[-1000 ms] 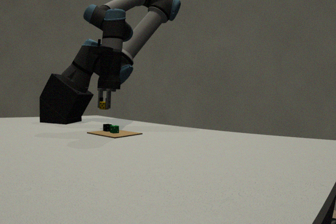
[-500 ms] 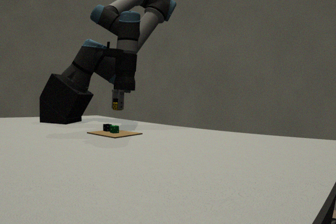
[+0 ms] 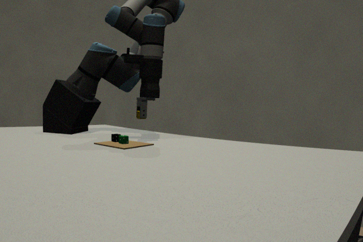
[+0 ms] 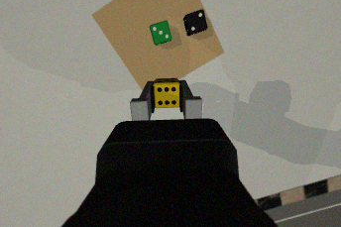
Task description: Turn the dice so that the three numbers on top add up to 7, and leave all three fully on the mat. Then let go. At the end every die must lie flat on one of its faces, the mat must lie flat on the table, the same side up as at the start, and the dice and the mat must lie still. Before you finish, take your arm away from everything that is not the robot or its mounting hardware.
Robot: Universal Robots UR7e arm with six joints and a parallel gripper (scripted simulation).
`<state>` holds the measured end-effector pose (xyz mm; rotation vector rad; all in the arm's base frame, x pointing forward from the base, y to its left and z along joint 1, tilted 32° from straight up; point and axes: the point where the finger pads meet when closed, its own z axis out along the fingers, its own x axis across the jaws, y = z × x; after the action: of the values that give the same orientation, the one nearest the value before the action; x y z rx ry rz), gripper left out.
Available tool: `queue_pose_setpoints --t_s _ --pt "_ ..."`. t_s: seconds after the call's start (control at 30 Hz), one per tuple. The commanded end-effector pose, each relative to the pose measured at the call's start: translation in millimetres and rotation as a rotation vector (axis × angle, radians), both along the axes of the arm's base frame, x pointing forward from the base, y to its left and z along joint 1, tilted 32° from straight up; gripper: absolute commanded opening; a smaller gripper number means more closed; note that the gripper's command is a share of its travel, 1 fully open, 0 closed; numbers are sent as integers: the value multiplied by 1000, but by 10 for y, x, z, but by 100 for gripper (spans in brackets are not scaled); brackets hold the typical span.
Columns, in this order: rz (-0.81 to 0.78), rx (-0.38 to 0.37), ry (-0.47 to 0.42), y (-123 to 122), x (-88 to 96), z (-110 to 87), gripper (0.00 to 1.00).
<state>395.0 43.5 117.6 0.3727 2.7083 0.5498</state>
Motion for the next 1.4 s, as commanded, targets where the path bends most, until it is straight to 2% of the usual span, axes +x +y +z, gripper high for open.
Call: queue_pose_setpoints --t_s 0.0,0.33,0.7,1.37 --pt "-94 32 30 148 -14 62 49" --pt "-255 118 81 450 -60 179 49" --pt "-346 170 111 630 -95 250 49" --pt "-399 201 129 737 -119 293 49"
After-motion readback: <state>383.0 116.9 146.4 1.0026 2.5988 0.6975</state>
